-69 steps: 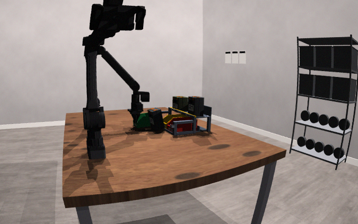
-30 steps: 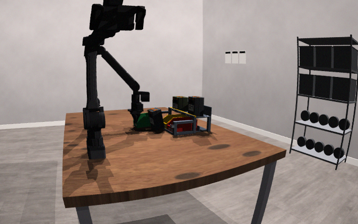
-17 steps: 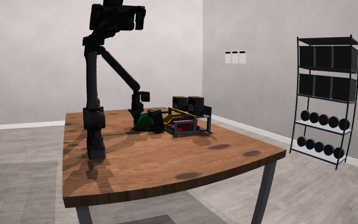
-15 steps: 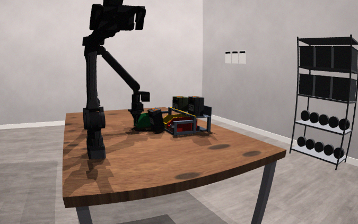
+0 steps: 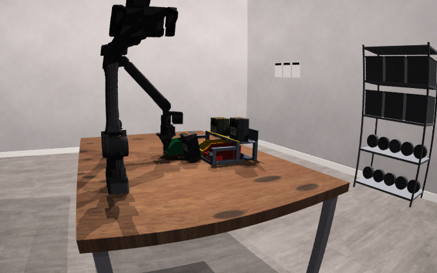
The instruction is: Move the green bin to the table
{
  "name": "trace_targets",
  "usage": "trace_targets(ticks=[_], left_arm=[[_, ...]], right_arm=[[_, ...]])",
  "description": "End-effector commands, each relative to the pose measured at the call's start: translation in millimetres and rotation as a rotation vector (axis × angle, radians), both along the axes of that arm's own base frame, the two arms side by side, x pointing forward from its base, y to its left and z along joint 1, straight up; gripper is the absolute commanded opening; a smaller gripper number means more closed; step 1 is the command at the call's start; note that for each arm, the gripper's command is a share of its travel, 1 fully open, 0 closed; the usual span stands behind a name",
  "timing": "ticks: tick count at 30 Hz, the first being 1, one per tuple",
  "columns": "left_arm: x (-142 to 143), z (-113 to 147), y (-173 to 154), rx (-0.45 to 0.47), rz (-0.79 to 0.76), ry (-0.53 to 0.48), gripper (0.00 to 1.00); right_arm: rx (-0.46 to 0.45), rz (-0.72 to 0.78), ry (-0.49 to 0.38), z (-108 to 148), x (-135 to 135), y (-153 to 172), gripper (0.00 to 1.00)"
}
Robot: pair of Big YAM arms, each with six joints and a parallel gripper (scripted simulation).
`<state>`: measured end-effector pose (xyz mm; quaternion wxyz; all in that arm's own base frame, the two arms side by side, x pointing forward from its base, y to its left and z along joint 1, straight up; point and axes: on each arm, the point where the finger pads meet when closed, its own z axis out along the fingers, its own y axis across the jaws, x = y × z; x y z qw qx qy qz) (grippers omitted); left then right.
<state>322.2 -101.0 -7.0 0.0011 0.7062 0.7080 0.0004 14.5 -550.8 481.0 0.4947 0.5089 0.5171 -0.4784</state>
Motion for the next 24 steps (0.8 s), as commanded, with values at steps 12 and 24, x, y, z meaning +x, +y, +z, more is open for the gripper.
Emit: trace_targets(ticks=[12, 24], left_arm=[[18, -4, 0, -0.004, 0.017, -0.026, 0.0], [4, 1, -1, -0.003, 0.001, -0.015, 0.9]], right_arm=[[-0.053, -0.007, 0.008, 19, -6, 6, 1.0], [-0.053, -0.007, 0.008, 19, -6, 6, 1.0]])
